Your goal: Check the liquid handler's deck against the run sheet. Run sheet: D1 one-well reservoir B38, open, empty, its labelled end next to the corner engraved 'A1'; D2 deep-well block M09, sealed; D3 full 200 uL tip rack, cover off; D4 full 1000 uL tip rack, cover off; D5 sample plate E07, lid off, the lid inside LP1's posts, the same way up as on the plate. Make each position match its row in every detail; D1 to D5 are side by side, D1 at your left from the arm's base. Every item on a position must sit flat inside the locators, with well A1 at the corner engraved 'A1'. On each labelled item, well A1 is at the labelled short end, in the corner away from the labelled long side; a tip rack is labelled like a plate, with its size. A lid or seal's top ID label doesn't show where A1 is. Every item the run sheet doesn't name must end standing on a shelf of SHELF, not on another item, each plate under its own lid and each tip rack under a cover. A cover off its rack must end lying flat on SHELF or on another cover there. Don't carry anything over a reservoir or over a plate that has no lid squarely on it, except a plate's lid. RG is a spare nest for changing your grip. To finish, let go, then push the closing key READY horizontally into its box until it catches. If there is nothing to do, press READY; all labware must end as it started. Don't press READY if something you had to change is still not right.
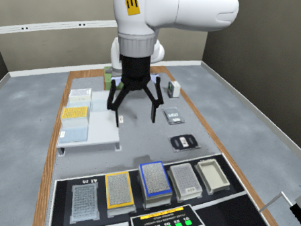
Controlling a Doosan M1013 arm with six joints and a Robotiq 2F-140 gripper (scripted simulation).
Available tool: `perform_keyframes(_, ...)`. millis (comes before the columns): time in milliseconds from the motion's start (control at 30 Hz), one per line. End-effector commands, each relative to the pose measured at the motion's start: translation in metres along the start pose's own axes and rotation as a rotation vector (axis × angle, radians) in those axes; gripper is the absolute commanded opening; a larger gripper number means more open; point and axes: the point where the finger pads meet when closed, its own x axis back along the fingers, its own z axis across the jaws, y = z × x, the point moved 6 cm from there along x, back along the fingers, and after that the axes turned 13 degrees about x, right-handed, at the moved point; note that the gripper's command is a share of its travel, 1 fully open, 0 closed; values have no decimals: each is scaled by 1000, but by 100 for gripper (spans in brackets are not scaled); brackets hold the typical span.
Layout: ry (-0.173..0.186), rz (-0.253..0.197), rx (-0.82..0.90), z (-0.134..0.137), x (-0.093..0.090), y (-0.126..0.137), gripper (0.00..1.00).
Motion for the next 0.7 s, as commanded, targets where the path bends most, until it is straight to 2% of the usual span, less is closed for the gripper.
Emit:
perform_keyframes(0,2,-5,1,16,2,-5,79)
perform_keyframes(467,2,-5,1,82,2,-29,79)
perform_keyframes(533,2,-5,1,82,2,-29,79)
perform_keyframes(667,2,-5,1,101,2,-36,79)
